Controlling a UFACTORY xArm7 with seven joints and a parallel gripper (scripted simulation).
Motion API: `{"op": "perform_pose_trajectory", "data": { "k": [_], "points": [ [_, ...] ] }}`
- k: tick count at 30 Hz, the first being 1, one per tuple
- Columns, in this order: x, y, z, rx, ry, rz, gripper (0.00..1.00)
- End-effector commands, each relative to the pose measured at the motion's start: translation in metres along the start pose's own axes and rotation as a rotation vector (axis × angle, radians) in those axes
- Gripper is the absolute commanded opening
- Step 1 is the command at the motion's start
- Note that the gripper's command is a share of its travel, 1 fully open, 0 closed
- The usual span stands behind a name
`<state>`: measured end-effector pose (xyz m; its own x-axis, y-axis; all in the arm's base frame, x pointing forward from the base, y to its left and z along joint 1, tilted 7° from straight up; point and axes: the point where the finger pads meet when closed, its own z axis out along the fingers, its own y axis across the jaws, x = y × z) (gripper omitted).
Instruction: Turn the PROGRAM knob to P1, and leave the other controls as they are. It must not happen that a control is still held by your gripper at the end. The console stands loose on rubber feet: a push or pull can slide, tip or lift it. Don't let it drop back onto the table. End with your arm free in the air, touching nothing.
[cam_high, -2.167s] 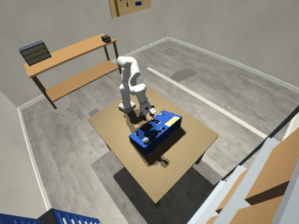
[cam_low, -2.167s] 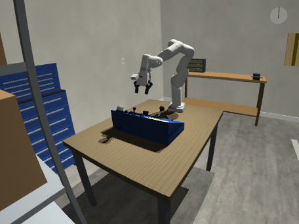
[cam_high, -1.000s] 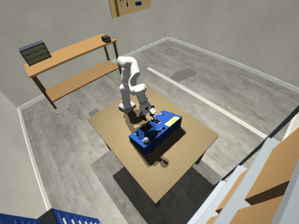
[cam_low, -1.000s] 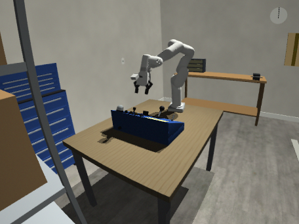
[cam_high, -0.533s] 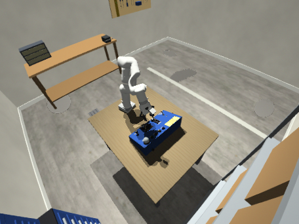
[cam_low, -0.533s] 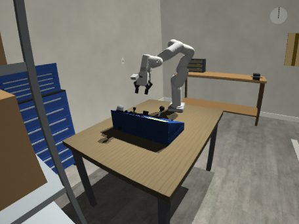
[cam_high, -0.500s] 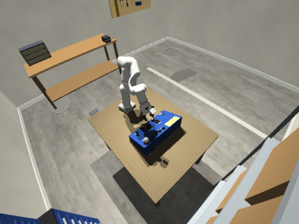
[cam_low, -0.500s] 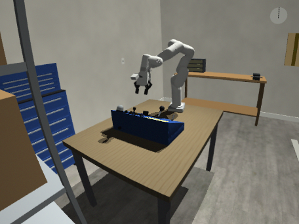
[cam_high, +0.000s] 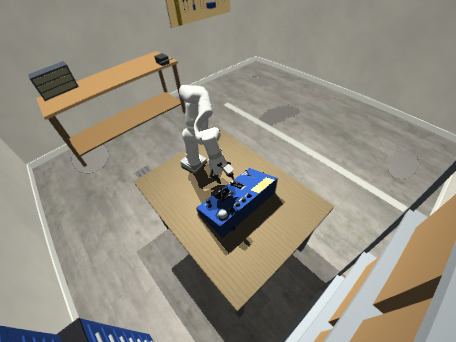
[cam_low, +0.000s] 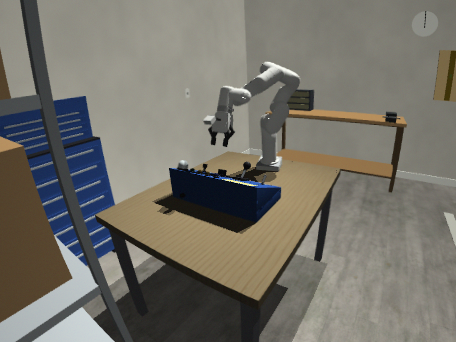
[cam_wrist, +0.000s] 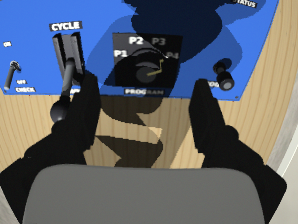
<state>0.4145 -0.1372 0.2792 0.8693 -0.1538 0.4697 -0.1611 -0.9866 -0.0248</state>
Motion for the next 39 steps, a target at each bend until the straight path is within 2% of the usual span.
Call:
{"op": "perform_pose_trajectory", "data": {
  "k": [1,2,3,6,39],
  "points": [
    [-0.052,0.003,-0.004,-0.001,0.012,-0.002,0.76],
    [-0.052,0.003,-0.004,-0.001,0.012,-0.002,0.76],
    [-0.067,0.004,-0.003,0.003,0.017,-0.001,0.76],
    [-0.075,0.004,-0.003,0.007,0.020,0.000,0.76],
    [-0.075,0.004,-0.003,0.007,0.020,0.000,0.76]
  ]
}}
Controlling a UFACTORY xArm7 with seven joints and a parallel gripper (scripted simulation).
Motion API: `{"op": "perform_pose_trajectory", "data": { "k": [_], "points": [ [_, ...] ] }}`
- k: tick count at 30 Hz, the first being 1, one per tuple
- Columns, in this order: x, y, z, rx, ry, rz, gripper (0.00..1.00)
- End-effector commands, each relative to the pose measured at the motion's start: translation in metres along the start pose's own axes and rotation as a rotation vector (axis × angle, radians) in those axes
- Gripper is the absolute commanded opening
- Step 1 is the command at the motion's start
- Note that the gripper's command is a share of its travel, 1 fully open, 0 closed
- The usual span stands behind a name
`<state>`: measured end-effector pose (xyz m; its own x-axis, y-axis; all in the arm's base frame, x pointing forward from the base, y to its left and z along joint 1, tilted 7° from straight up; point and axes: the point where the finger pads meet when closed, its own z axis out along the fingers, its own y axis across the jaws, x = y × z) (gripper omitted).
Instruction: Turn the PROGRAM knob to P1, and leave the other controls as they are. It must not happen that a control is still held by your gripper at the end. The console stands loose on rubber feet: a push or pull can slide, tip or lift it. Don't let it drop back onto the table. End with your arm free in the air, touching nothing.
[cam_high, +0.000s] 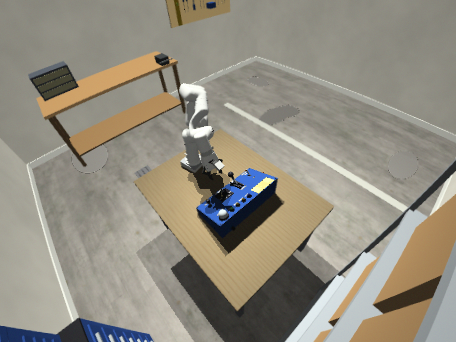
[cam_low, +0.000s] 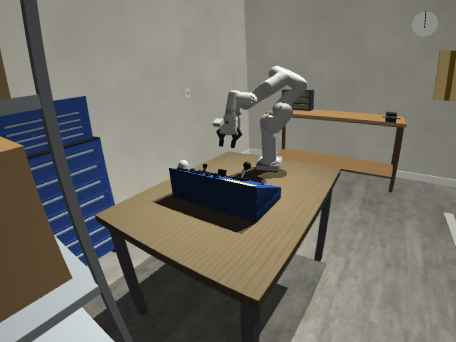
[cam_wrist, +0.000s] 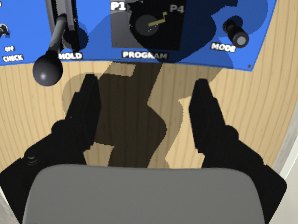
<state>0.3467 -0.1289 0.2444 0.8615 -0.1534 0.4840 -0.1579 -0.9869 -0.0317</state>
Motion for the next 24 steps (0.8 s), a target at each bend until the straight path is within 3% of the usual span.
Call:
{"op": "perform_pose_trajectory", "data": {
  "k": [1,13,24],
  "points": [
    [0.001,0.000,-0.001,-0.001,0.003,-0.001,0.76],
    [0.002,0.000,0.005,-0.001,0.003,-0.001,0.76],
    [0.002,0.000,0.036,-0.001,0.003,-0.001,0.76]
  ]
}}
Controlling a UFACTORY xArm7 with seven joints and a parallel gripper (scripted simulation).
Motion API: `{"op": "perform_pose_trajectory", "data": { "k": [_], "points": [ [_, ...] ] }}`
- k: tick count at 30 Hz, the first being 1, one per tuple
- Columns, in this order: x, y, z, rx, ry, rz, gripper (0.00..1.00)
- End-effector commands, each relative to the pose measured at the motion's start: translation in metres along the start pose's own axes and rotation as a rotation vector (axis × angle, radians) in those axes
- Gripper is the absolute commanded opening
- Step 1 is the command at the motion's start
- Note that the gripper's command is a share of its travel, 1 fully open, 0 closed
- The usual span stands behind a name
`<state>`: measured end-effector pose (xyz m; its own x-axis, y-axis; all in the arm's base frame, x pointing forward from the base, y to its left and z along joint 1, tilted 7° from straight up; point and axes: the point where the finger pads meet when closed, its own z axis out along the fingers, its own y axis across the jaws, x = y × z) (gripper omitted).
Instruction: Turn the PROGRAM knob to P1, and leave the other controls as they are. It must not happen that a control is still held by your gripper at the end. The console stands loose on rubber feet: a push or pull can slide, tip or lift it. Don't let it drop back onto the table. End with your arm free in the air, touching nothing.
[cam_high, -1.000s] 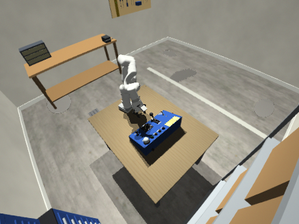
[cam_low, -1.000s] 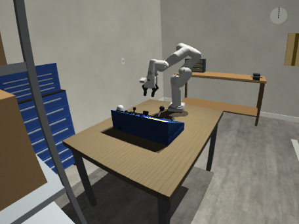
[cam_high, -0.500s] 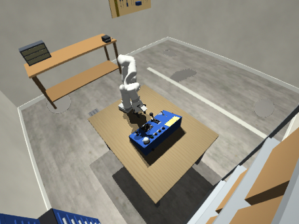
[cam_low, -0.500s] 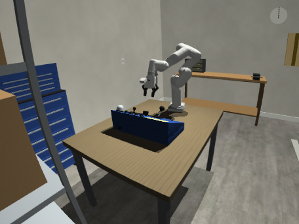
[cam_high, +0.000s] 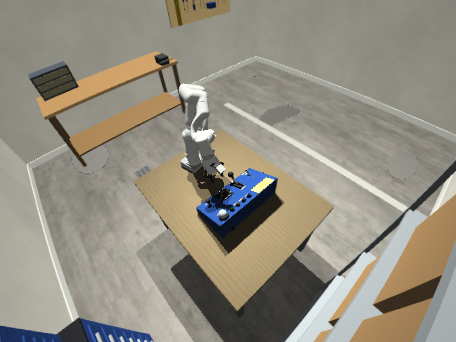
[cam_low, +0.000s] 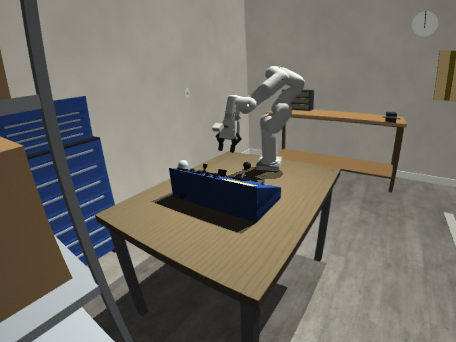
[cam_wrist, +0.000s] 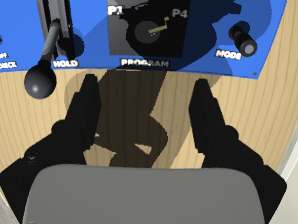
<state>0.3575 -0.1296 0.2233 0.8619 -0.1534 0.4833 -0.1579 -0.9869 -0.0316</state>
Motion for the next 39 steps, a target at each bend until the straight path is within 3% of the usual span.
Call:
{"op": "perform_pose_trajectory", "data": {
  "k": [1,20,39],
  "points": [
    [0.002,0.001,0.016,-0.001,0.004,-0.001,0.76],
    [0.003,0.000,0.085,-0.001,0.004,-0.001,0.76],
    [0.003,0.000,0.112,-0.001,0.004,-0.001,0.76]
  ]
}}
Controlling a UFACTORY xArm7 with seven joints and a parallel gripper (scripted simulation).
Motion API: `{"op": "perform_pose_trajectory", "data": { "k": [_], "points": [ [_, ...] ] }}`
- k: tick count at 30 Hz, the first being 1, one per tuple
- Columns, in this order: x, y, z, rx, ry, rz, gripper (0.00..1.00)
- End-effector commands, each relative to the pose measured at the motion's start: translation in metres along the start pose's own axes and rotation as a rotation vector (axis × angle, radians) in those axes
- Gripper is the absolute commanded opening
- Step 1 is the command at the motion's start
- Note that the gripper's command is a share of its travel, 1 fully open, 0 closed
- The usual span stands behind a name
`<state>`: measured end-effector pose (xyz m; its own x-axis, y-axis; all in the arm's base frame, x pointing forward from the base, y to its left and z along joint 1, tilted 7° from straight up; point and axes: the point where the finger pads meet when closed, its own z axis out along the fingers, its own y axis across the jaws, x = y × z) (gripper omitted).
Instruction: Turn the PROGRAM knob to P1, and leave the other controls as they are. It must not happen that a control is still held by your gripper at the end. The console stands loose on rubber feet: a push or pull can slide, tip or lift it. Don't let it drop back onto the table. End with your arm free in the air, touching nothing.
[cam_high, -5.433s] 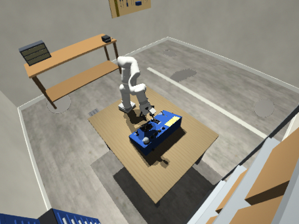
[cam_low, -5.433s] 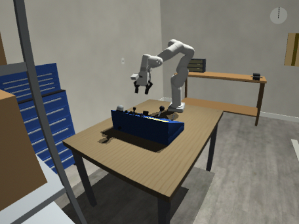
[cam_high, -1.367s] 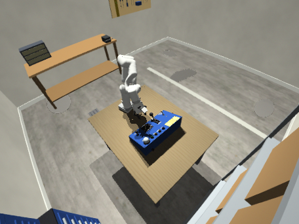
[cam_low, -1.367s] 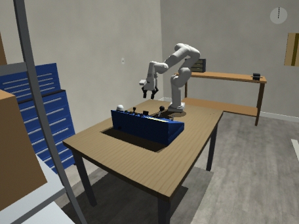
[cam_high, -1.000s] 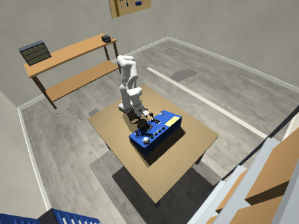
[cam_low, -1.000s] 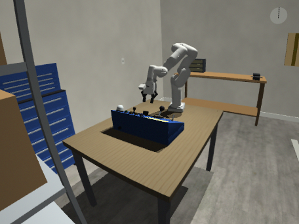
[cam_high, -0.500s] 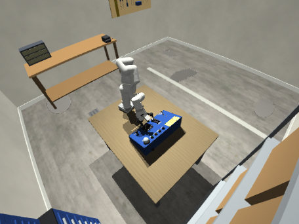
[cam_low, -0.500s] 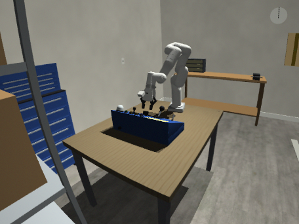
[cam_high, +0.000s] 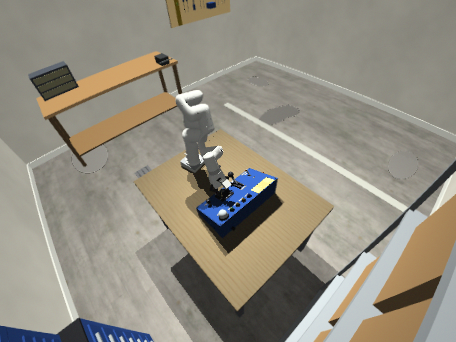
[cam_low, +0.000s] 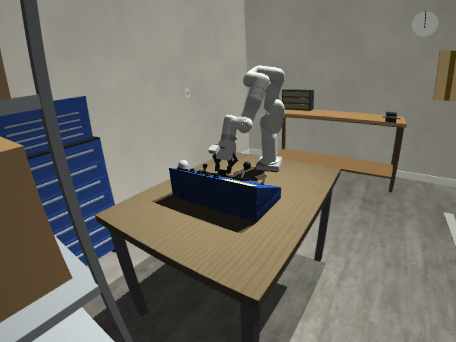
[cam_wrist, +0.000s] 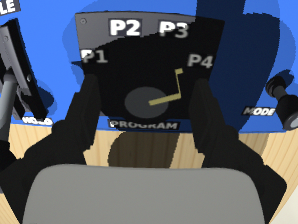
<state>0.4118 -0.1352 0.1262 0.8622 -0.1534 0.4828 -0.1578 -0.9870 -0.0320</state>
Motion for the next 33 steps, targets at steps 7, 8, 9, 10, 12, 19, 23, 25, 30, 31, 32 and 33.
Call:
{"op": "perform_pose_trajectory", "data": {
  "k": [7,8,9,10,12,19,23,25,30,31,32,33],
  "points": [
    [0.0019,0.0004,0.0020,-0.001,0.005,-0.001,0.76],
    [0.0019,0.0004,0.0020,-0.001,0.005,-0.001,0.76],
    [0.0019,0.0004,0.0020,-0.001,0.005,-0.001,0.76],
    [0.0019,0.0004,0.0020,-0.001,0.005,-0.001,0.76],
    [0.0019,0.0004,0.0020,-0.001,0.005,-0.001,0.76],
    [0.0019,0.0005,0.0021,-0.001,0.005,-0.001,0.76],
    [0.0024,0.0006,0.0034,-0.001,0.005,-0.001,0.76],
    [0.0028,0.0006,0.0045,-0.001,0.005,-0.001,0.76],
    [0.0035,0.0008,0.0063,-0.001,0.005,-0.001,0.76],
    [0.0035,0.0008,0.0063,-0.001,0.005,-0.001,0.76],
    [0.0035,0.0008,0.0063,-0.001,0.005,-0.001,0.76],
    [0.0035,0.0008,0.0063,-0.001,0.005,-0.001,0.76]
  ]
}}
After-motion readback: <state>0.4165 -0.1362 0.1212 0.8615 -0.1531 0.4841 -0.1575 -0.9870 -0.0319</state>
